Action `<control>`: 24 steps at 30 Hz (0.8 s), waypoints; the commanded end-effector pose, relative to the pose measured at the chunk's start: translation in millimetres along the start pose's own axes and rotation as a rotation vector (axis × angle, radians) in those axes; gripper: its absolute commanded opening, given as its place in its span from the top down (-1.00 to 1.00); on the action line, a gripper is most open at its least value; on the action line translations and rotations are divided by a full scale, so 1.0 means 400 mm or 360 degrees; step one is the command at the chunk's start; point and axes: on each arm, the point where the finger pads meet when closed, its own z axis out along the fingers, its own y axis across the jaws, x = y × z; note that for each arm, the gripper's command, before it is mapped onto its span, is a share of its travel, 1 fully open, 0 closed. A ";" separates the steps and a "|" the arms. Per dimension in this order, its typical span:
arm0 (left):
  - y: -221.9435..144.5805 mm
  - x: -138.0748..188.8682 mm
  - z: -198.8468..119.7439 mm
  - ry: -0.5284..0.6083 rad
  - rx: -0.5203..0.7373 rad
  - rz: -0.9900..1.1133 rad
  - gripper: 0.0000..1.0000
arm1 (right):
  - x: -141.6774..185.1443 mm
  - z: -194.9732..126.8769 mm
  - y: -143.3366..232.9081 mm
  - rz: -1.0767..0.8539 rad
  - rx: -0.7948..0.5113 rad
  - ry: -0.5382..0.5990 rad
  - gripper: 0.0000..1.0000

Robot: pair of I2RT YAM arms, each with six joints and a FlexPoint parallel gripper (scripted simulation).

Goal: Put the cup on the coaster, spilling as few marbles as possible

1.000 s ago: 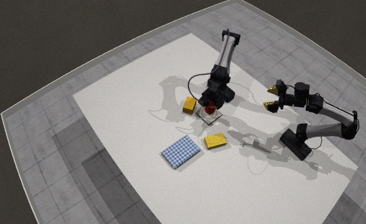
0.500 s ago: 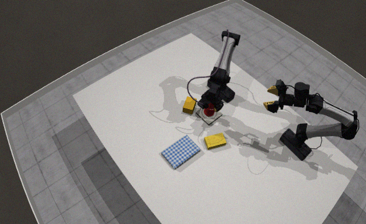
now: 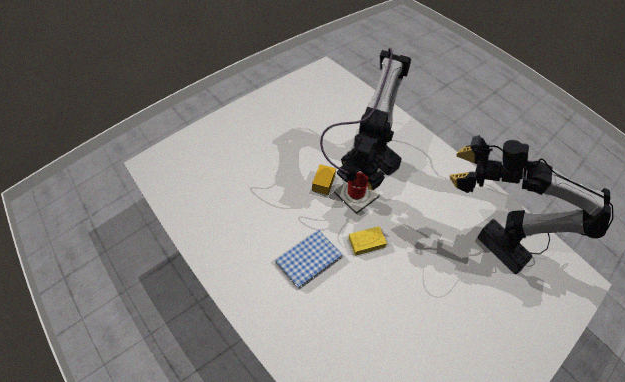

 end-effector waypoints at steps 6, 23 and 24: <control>0.007 0.025 0.004 0.0045 -0.0012 -0.0021 -1.00 | -0.004 -0.078 -0.003 -0.0076 -0.0001 -0.0050 -1.00; 0.007 0.025 0.004 0.0045 -0.0012 -0.0021 -1.00 | 0.082 -0.135 -0.041 -0.0548 -0.0183 -0.0380 -1.00; 0.007 0.025 0.004 0.0045 -0.0012 -0.0021 -1.00 | 0.085 -0.139 -0.044 -0.0562 -0.0192 -0.0404 -1.00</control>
